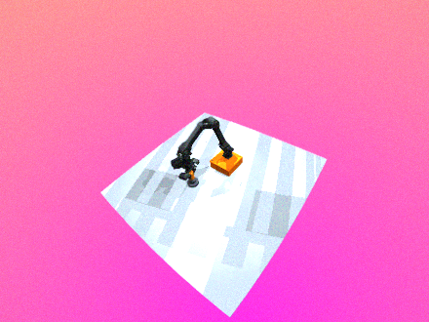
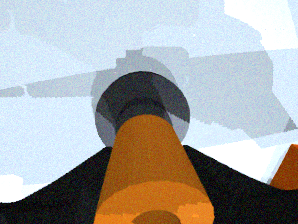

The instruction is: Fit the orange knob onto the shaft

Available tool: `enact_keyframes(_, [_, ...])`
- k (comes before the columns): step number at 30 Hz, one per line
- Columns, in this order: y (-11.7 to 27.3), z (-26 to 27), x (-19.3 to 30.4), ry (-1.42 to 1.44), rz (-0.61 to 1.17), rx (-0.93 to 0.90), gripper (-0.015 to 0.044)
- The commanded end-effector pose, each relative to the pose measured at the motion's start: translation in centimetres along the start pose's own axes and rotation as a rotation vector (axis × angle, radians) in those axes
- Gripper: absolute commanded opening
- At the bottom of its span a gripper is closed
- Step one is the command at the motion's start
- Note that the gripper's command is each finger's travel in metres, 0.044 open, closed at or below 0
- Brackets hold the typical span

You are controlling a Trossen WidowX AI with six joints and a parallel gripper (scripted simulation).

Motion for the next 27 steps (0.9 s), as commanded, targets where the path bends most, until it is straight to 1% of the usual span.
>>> enact_keyframes(1, [-0.06, 0.03, -0.15, -0.004, -0.005, -0.003, 0.0000])
enact_keyframes(10, [0.48, 0.17, -0.22, -0.004, -0.005, -0.003, 0.0000])
enact_keyframes(13, [0.48, 0.18, -0.22, -0.058, -0.005, -0.003, 0.0000])
enact_keyframes(17, [0.38, 0.19, -0.13, -0.203, -0.005, -0.003, 0.0000])
enact_keyframes(27, [-0.02, 0.11, -0.12, -0.214, -0.005, -0.003, 0.0000])
Point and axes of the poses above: the point midway between the two fingers, 35 mm back from their tips, its own y axis back along the fingers, its own z axis across the jaws, x = y × z, the point moved 5 cm from there along y, back along the fingers, and after that the axes turned 11 degrees about y, right-handed, at the moved point
